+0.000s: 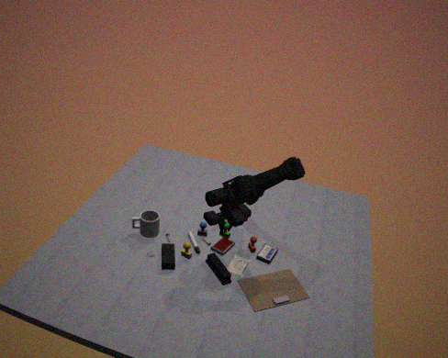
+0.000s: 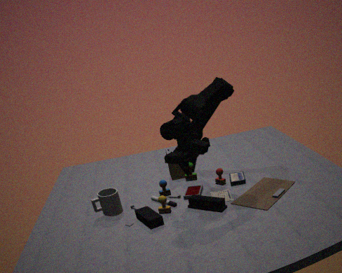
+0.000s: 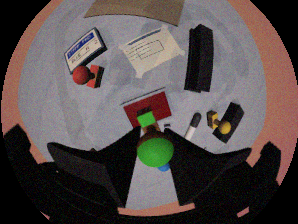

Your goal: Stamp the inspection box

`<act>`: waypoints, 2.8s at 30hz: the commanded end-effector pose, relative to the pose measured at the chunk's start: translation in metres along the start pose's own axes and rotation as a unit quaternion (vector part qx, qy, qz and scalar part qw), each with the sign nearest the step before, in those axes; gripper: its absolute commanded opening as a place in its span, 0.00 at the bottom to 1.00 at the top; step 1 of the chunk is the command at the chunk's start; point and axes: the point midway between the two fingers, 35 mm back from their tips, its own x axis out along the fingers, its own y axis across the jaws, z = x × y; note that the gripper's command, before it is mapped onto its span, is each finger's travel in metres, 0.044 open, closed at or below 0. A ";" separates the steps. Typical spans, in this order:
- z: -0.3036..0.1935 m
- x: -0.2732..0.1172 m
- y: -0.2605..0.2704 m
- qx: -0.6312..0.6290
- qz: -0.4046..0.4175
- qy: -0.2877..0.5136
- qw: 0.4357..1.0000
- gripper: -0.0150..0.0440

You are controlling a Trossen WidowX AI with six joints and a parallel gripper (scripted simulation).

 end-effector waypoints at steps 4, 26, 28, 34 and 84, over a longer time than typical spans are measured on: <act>0.000 -0.010 0.000 -0.001 -0.001 0.002 1.000 0.25; 0.047 -0.013 -0.003 0.297 -0.003 0.011 0.955 0.25; 0.051 -0.013 -0.003 0.324 -0.003 0.011 0.946 0.25; 0.065 -0.013 -0.002 0.403 -0.004 0.013 0.915 0.25; 0.119 0.005 0.010 0.679 -0.008 0.020 0.734 0.25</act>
